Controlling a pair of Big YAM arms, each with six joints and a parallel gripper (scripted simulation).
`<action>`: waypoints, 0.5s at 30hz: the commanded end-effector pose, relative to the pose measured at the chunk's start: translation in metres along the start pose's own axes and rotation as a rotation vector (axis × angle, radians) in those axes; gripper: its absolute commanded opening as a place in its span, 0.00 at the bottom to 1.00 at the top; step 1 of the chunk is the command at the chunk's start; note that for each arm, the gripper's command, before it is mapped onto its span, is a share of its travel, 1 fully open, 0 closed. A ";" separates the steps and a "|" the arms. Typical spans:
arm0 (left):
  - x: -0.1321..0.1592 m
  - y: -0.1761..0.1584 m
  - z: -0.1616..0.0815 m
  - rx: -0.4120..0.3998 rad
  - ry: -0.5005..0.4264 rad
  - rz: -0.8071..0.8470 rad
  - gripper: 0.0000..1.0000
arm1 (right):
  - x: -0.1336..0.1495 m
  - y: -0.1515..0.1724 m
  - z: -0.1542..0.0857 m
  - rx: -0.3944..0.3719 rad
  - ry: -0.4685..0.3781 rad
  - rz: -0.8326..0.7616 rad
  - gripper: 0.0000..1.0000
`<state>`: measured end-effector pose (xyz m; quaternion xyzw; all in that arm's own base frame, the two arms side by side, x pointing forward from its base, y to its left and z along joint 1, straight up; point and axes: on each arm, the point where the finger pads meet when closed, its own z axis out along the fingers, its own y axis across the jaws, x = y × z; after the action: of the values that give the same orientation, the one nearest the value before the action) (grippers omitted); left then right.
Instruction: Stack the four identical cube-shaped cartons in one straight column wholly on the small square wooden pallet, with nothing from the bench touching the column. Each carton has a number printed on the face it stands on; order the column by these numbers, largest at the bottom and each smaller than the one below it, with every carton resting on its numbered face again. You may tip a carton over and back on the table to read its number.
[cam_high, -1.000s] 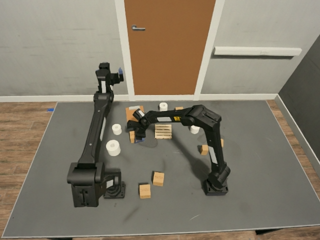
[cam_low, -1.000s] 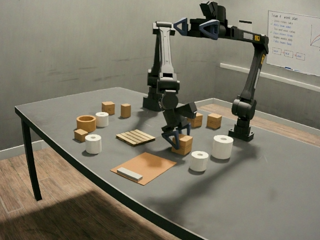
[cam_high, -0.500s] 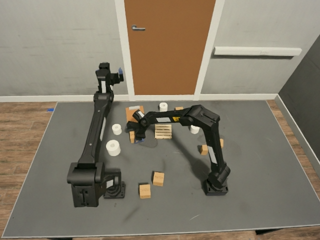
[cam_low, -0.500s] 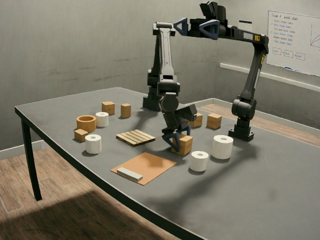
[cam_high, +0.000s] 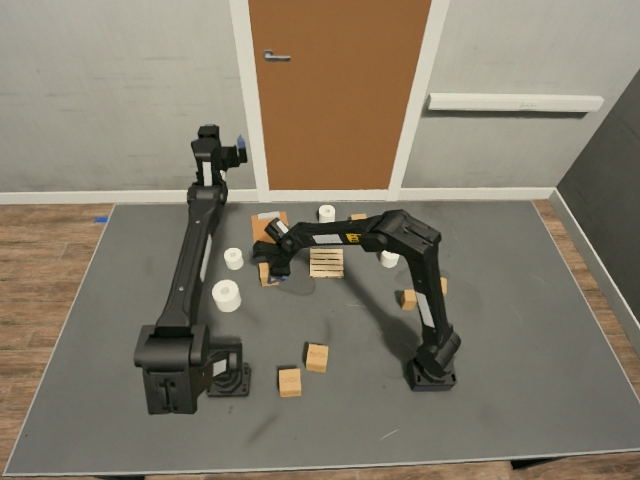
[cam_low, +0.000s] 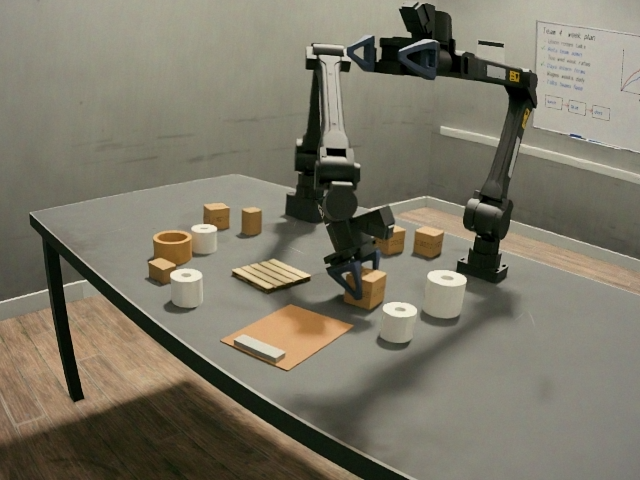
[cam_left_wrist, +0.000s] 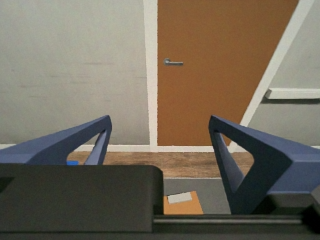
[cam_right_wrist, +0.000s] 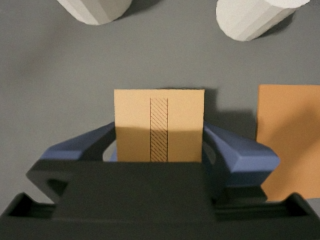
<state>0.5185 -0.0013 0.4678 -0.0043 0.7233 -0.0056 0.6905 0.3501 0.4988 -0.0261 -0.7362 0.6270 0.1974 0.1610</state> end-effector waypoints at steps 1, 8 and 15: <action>-0.030 0.000 -0.002 -0.002 -0.057 0.014 1.00 | -0.016 -0.007 -0.011 0.034 -0.032 -0.012 0.59; -0.030 0.000 -0.002 -0.002 -0.057 0.014 1.00 | -0.010 -0.005 -0.005 0.025 -0.024 -0.007 0.32; -0.030 0.000 -0.002 -0.002 -0.057 0.014 1.00 | -0.030 -0.009 -0.033 0.040 -0.037 -0.015 0.55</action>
<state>0.5185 -0.0013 0.4678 -0.0043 0.7233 -0.0056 0.6905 0.3490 0.4975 -0.0210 -0.7362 0.6261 0.1973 0.1644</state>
